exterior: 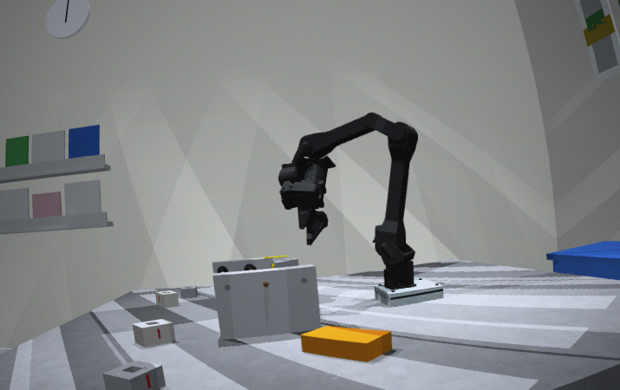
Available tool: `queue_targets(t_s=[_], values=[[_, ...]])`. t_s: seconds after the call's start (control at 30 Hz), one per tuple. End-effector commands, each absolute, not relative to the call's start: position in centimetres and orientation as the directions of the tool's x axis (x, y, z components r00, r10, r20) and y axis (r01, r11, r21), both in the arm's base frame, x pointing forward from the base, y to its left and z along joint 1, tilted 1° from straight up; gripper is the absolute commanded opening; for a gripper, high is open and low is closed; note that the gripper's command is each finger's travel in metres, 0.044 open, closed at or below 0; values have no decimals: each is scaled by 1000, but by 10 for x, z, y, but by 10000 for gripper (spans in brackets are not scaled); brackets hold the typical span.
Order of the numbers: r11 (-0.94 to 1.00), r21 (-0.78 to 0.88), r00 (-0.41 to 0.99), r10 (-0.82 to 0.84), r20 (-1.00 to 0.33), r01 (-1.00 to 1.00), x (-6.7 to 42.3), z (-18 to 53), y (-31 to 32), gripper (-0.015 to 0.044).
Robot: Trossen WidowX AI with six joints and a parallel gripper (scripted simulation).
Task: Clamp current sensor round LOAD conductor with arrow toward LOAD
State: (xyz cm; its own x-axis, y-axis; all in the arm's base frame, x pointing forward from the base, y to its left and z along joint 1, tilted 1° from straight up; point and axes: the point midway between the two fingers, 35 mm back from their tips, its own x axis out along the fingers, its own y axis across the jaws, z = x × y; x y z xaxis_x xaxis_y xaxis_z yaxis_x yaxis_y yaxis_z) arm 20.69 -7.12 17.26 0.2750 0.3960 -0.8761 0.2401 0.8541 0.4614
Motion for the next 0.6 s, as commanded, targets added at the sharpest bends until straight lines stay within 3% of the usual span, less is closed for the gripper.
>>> queue_targets(t_s=[0.0,0.33,0.57], values=[[914,274,542,399,-740,-300,182,172,-89,440],[858,-63,666,348,-659,-511,171,173,-98,440],[852,-81,672,345,-656,-517,171,173,-98,440]])
